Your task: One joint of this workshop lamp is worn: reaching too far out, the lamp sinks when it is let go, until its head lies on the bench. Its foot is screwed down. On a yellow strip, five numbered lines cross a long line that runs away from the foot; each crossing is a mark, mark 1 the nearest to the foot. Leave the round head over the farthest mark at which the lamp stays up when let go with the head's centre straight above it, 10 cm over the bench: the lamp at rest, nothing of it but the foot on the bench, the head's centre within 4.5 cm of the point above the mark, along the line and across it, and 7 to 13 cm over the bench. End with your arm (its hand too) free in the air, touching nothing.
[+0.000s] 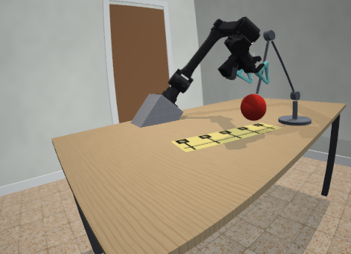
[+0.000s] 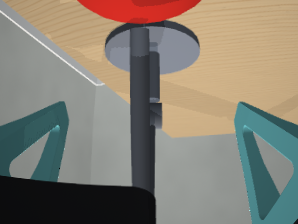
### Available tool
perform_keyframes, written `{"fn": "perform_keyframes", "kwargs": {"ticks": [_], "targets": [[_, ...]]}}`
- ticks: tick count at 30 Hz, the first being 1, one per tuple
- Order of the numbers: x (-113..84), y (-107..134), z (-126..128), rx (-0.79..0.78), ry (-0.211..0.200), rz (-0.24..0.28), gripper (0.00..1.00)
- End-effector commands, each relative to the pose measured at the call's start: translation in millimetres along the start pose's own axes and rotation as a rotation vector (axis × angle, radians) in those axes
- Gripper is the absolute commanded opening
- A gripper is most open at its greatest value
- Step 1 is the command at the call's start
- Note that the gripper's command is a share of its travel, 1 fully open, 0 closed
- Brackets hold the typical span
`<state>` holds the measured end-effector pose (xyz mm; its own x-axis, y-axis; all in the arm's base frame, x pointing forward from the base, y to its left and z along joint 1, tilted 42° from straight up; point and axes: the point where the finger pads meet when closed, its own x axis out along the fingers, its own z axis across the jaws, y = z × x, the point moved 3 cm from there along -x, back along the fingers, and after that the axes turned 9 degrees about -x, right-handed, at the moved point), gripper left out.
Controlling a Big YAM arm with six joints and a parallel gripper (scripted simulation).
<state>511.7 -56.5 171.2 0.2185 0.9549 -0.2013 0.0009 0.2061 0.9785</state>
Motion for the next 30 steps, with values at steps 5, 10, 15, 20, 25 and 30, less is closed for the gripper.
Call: {"fn": "perform_keyframes", "kwargs": {"ticks": [5, 10, 15, 20, 25, 30], "targets": [[-2.7, 5.5, 6.2, -0.02, 0.012, 0.013, 0.0], [-3.0, 4.4, 4.2, -0.015, 0.004, 0.007, 0.0], [-3.2, 3.2, 2.1, -0.01, -0.003, 0.001, 0.0], [-3.3, 2.7, 1.3, -0.007, -0.007, -0.001, 0.0], [-3.2, 2.5, 1.3, -0.007, -0.007, -0.001, 0.0], [-3.1, 2.4, 1.3, -0.007, -0.007, 0.0, 0.0]]}}
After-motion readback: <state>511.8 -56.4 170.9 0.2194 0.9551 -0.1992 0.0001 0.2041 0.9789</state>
